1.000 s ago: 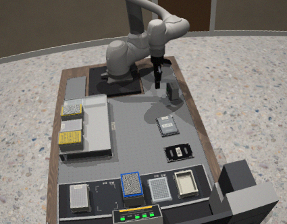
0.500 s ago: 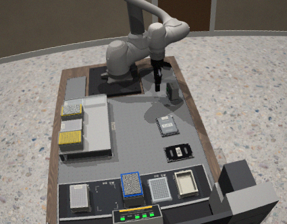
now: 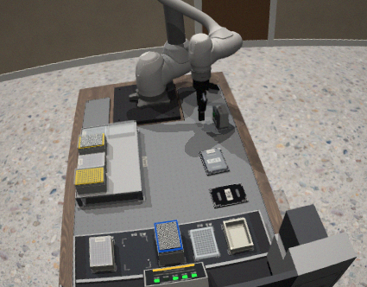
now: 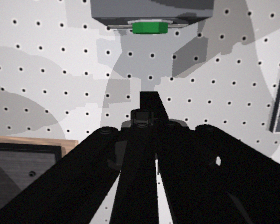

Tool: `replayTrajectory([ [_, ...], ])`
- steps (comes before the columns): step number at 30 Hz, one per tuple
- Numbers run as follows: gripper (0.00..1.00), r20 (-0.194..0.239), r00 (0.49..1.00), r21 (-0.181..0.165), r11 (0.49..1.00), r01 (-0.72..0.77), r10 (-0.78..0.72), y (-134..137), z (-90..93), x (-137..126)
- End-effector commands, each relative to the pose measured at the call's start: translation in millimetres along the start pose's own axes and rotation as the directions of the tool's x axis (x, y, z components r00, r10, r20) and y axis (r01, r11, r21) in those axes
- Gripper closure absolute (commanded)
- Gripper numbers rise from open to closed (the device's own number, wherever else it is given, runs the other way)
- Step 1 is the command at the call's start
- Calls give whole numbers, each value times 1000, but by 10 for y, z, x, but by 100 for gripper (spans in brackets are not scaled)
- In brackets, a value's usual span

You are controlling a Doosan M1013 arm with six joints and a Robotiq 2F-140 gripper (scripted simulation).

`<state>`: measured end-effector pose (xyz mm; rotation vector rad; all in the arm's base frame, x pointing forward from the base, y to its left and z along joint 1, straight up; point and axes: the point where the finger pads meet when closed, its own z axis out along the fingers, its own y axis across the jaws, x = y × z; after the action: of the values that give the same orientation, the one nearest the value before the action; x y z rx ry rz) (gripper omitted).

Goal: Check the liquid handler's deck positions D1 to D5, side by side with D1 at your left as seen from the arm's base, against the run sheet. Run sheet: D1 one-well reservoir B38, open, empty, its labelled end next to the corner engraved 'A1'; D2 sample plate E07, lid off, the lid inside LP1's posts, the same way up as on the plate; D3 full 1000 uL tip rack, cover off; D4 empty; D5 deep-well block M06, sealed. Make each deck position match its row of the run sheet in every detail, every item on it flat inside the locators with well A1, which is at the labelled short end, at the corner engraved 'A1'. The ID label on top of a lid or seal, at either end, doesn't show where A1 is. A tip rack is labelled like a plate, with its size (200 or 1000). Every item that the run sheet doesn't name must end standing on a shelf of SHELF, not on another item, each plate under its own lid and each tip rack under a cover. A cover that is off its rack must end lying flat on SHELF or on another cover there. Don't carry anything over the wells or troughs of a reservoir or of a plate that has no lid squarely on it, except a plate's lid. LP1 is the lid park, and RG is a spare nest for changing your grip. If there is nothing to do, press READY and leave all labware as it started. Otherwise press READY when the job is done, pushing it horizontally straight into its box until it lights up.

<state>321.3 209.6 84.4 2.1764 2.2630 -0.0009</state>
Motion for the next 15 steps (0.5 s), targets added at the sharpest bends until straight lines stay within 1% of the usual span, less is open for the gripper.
replayTrajectory([
  [1, 90, 1, 1000, 1, 1000, -4, 4, -16, 83, -7],
  [8, 90, 1, 1000, 1, 1000, -4, 4, -16, 161, -7],
  [10, 90, 0, 1000, -1, 1000, -2, 2, -2, 133, 0],
  [15, 90, 0, 1000, -1, 1000, -2, 2, -2, 133, 0],
])
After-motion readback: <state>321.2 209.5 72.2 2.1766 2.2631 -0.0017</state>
